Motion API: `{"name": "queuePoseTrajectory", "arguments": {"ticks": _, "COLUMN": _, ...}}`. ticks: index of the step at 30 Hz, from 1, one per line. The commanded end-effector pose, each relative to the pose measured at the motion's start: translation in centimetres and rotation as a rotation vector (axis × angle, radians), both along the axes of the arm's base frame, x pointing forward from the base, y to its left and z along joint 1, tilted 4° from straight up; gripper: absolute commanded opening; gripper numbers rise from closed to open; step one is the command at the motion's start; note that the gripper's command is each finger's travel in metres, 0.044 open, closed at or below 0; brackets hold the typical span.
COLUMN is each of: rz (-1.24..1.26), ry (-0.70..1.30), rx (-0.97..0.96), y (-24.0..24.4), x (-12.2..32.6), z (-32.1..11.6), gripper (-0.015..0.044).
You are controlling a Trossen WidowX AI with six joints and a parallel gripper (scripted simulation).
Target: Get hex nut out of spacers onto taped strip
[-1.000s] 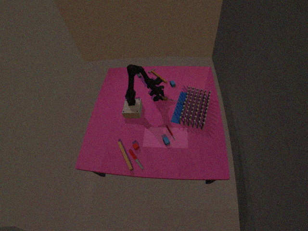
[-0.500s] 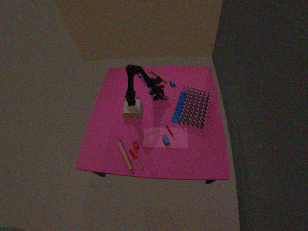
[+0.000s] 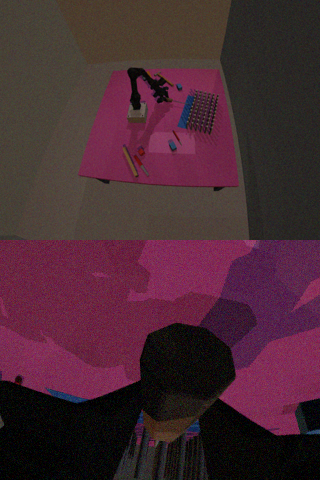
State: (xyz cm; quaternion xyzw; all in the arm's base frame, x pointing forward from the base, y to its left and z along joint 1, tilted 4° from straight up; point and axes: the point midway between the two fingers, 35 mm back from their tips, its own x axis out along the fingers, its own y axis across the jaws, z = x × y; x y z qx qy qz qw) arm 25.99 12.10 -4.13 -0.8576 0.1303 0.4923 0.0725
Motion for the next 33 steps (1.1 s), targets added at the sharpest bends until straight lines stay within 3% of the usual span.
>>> {"name": "queuePoseTrajectory", "arguments": {"ticks": 1, "rz": -0.007, "ry": -0.002, "rx": -0.007, "y": 0.1, "x": -1.6, "z": 0.3, "gripper": 0.0}}
{"name": "queuePoseTrajectory", "arguments": {"ticks": 7, "rz": -0.008, "ry": -0.003, "rx": -0.006, "y": 0.4, "x": -1.2, "z": 1.7, "gripper": 0.0}}
{"name": "queuePoseTrajectory", "arguments": {"ticks": 24, "rz": -0.003, "ry": -0.005, "rx": -0.005, "y": 0.4, "x": 0.1, "z": 13.0, "gripper": 0.0}}
{"name": "queuePoseTrajectory", "arguments": {"ticks": 33, "rz": -0.103, "ry": 0.006, "rx": 0.001, "y": -1.1, "x": 1.2, "z": 11.8, "gripper": 0.0}}
